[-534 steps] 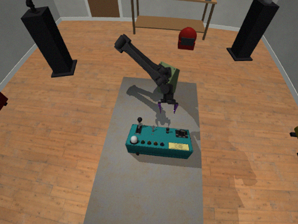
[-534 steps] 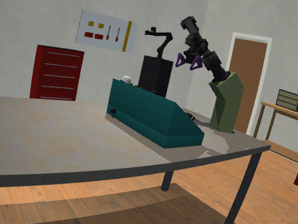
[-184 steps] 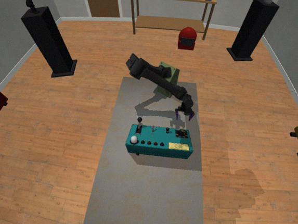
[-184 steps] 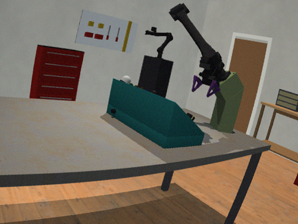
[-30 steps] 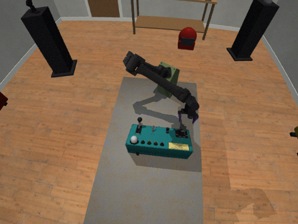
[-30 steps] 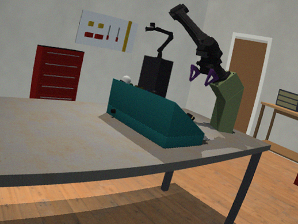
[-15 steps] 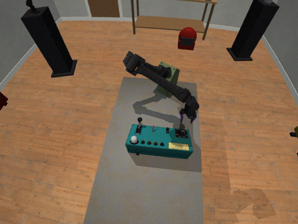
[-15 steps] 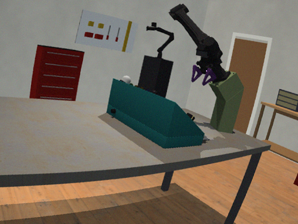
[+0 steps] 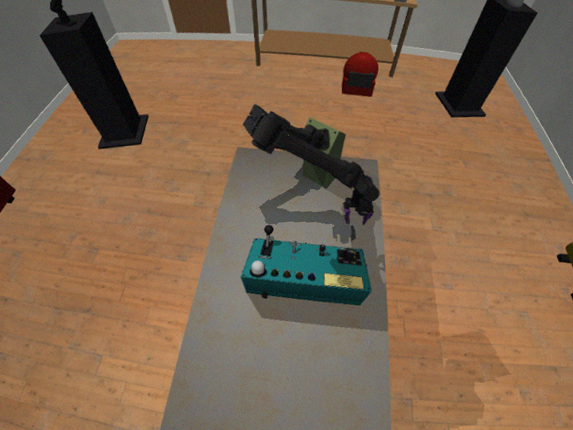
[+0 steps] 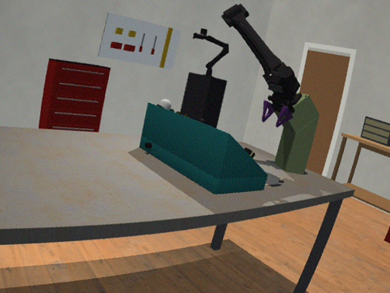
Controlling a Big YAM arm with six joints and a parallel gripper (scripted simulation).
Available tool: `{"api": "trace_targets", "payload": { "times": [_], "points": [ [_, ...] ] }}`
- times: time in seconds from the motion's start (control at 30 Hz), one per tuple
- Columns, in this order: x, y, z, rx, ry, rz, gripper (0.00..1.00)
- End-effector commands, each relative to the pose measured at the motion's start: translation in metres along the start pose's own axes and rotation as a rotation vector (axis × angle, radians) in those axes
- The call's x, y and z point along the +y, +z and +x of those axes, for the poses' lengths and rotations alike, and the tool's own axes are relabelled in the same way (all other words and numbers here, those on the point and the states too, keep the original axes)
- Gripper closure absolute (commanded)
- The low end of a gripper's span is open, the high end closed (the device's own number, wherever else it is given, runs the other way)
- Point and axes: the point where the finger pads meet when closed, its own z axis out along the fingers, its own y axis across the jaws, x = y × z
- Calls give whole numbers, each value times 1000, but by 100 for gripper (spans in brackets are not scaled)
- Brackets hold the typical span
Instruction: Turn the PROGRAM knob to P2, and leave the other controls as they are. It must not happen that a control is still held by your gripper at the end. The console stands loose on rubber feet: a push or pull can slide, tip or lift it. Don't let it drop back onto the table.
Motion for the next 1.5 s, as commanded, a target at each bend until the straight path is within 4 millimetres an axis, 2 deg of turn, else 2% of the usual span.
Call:
{"api": "trace_targets", "payload": {
  "times": [0.0, 0.07, 0.2, 0.33, 1.03, 1.23, 1.47],
  "points": [
    [5, -5, -37, -60, 93, -15, 30],
    [5, -5, -37, -60, 93, -15, 30],
    [6, -3, -17, -32, 42, -11, 30],
    [4, -5, -23, -41, 58, -12, 30],
    [4, -5, -23, -41, 58, -12, 30],
    [2, 5, -20, -33, 54, 1, 30],
    [3, 12, -26, -39, 64, 1, 30]
  ]
}}
